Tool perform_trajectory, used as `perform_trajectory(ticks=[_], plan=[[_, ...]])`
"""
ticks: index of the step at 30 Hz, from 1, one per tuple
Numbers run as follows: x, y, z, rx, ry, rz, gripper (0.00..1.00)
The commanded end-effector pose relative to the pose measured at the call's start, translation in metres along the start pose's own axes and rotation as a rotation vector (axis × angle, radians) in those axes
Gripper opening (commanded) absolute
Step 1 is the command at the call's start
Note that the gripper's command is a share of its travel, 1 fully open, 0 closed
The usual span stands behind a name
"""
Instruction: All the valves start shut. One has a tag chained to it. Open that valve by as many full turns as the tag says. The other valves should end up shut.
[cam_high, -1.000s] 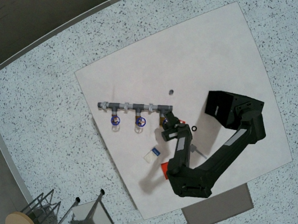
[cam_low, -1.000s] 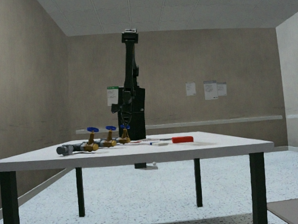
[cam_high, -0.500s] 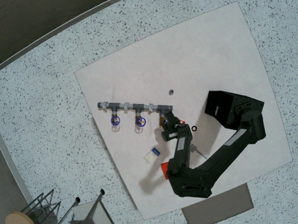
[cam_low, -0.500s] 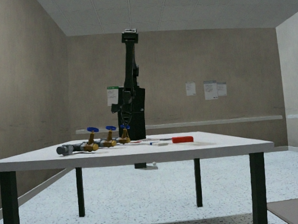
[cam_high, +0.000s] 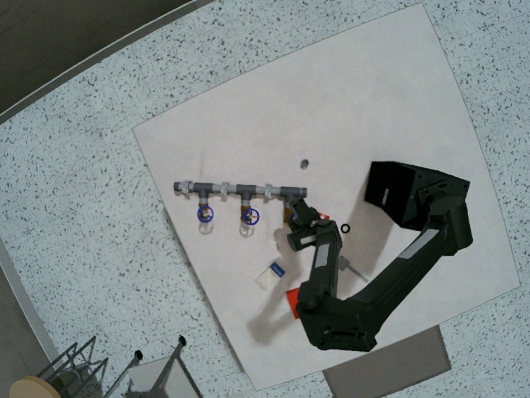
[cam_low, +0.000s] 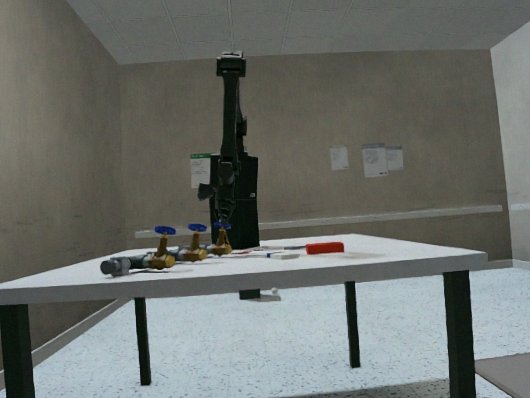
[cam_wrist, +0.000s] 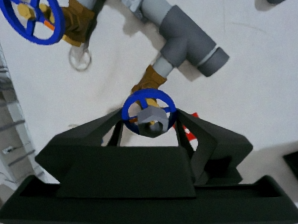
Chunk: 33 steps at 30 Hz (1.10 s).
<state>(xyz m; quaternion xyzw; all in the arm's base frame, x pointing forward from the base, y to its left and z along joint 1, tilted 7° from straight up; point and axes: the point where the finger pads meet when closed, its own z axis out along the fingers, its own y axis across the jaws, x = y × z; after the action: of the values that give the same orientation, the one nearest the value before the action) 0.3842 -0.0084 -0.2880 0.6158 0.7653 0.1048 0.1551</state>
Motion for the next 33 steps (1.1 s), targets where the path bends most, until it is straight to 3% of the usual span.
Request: perform_trajectory(ticks=[1,17,19,20,33], plan=[[-0.0032,0.0001,0.0047,-0.01,-0.008,-0.328,0.0],[-0.0031,0.0002,0.0047,-0.007,-0.01,-0.979,0.0],[-0.0031,0.0002,0.0047,-0.007,-0.01,-0.979,0.0],[-0.0032,0.0002,0.0047,-0.007,-0.011,-1.092,0.0],[-0.0031,0.0001,0.0047,-0.001,-0.014,-1.675,0.0]])
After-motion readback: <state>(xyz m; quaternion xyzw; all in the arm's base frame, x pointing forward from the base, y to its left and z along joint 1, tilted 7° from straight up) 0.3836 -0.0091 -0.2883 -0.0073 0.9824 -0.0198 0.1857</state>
